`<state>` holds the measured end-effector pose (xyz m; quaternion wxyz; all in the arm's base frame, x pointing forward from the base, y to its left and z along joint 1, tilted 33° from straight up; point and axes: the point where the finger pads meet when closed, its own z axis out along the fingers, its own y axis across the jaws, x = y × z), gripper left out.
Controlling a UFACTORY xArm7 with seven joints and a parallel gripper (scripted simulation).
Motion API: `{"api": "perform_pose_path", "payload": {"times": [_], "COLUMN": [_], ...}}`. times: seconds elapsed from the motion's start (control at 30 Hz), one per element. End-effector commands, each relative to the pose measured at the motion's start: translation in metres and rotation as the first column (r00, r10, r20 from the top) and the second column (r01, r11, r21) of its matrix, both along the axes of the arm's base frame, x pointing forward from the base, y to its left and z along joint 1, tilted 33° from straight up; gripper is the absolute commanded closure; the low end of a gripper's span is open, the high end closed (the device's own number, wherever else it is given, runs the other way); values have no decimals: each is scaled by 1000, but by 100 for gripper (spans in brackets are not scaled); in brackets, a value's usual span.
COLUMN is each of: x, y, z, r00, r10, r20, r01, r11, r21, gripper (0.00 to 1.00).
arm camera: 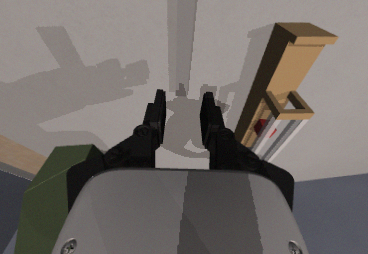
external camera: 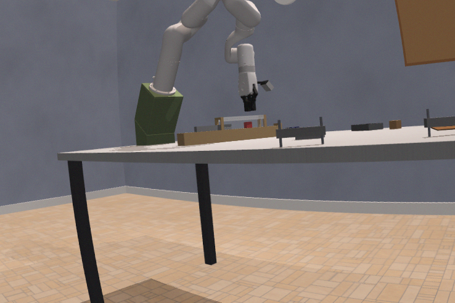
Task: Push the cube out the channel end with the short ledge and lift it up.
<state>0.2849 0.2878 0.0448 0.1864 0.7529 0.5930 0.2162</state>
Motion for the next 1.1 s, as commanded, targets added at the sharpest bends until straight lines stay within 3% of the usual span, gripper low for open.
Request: {"api": "perform_pose_path", "payload": {"times": [0.0,0.23,0.6,1.07], "x": [1,9,41,50], "y": [1,1,0,0], "z": [-1,-13,-61,-75], "r00": [1000,1000,1000,1000], "r10": [2,2,2,2], "r20": [1,0,1,0], "r01": [-2,-2,-2,-2], "r11": [1000,1000,1000,1000], "r21": [1,1,1,1], "gripper": [62,62,62,62]}}
